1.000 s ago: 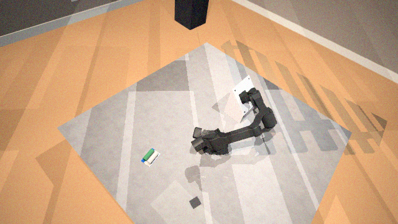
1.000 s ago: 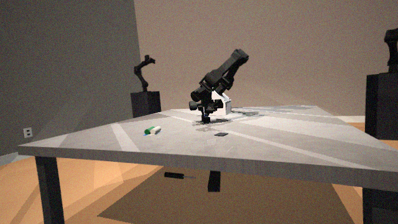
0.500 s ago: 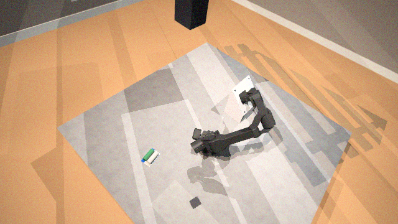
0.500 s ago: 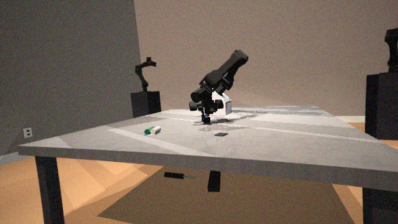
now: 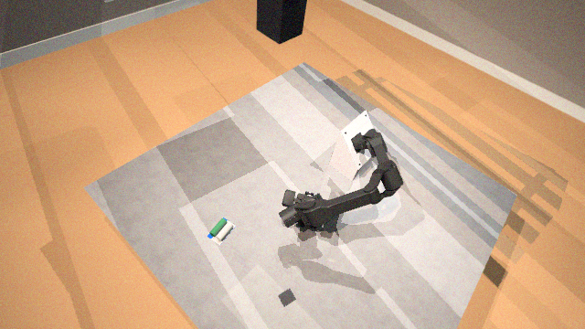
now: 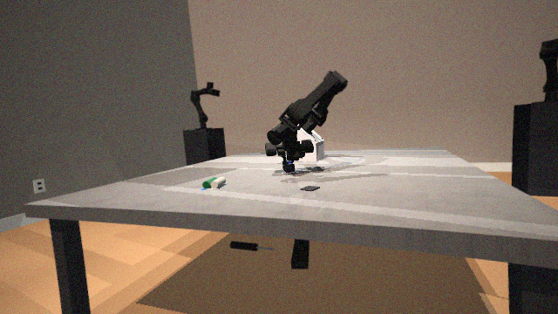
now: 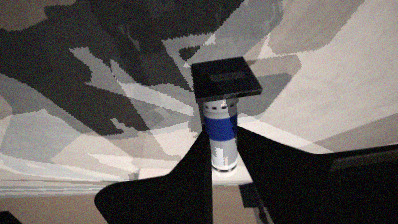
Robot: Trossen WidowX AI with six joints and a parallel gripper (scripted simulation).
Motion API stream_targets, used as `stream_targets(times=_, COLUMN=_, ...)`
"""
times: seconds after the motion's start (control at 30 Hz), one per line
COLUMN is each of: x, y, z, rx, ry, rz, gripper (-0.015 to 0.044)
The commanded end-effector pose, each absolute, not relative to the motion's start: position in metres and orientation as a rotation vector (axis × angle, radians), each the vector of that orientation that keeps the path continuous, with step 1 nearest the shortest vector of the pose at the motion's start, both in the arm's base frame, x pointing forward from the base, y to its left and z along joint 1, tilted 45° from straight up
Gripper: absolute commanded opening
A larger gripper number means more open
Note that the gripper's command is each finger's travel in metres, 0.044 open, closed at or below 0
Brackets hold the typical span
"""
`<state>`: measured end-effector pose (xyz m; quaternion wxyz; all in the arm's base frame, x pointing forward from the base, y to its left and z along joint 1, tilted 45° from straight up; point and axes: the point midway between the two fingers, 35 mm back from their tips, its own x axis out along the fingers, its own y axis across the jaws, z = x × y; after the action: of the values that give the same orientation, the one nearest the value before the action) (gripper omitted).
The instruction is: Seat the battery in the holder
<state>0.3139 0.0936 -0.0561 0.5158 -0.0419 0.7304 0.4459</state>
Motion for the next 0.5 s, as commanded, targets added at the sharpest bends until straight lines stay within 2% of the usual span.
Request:
stream_targets(times=0.0, x=0.3203, y=0.0954, z=-0.0552, rx=-0.098, ry=1.735, rz=1.070, gripper=0.0081)
stream_targets(times=0.47, x=0.3204, y=0.0953, z=-0.0553, rx=-0.094, ry=1.733, rz=1.071, gripper=0.0081)
